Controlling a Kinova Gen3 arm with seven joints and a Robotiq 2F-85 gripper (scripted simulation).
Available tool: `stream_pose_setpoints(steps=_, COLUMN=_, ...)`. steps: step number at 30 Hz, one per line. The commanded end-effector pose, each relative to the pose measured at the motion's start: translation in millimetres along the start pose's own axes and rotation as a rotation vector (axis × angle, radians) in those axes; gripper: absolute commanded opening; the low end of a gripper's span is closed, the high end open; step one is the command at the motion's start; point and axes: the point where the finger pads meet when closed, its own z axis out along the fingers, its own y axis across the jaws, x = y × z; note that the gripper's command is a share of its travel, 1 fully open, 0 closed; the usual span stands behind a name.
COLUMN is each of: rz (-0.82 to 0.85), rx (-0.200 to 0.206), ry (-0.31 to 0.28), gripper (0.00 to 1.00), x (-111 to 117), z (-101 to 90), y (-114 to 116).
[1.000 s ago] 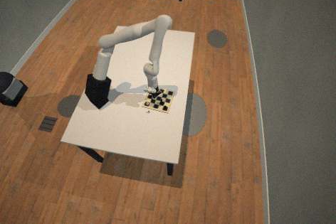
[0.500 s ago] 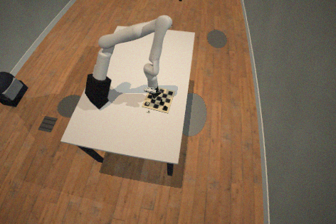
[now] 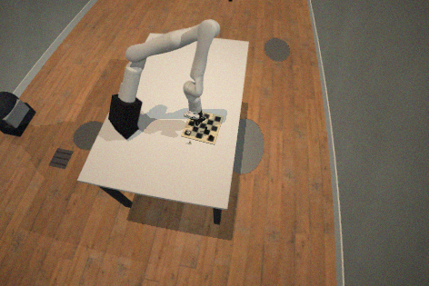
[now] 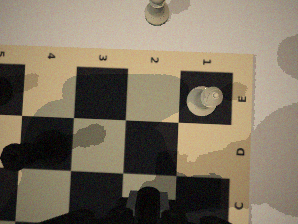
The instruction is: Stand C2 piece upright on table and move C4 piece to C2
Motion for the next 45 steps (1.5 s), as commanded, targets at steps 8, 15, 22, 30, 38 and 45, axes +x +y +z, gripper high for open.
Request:
stream_pose_setpoints(steps=8, rz=0.000, rx=0.001, ry=0.000, gripper=0.00, x=0.2, z=-0.5, y=-0.5)
stream_pose_setpoints(steps=15, rz=0.000, rx=0.001, ry=0.000, gripper=0.00, x=0.2, z=-0.5, y=-0.5)
stream_pose_setpoints(steps=22, rz=0.000, rx=0.001, ry=0.000, gripper=0.15, x=0.2, z=-0.5, y=-0.5)
stream_pose_setpoints(steps=30, rz=0.000, rx=0.001, ry=0.000, gripper=0.29, x=0.2, z=-0.5, y=-0.5)
stream_pose_setpoints(steps=38, rz=0.000, rx=0.001, ry=0.000, gripper=0.37, x=0.2, z=-0.5, y=-0.5)
stream_pose_setpoints(steps=45, rz=0.000, rx=0.001, ry=0.000, gripper=0.37, x=0.2, z=-1.8, y=-0.5)
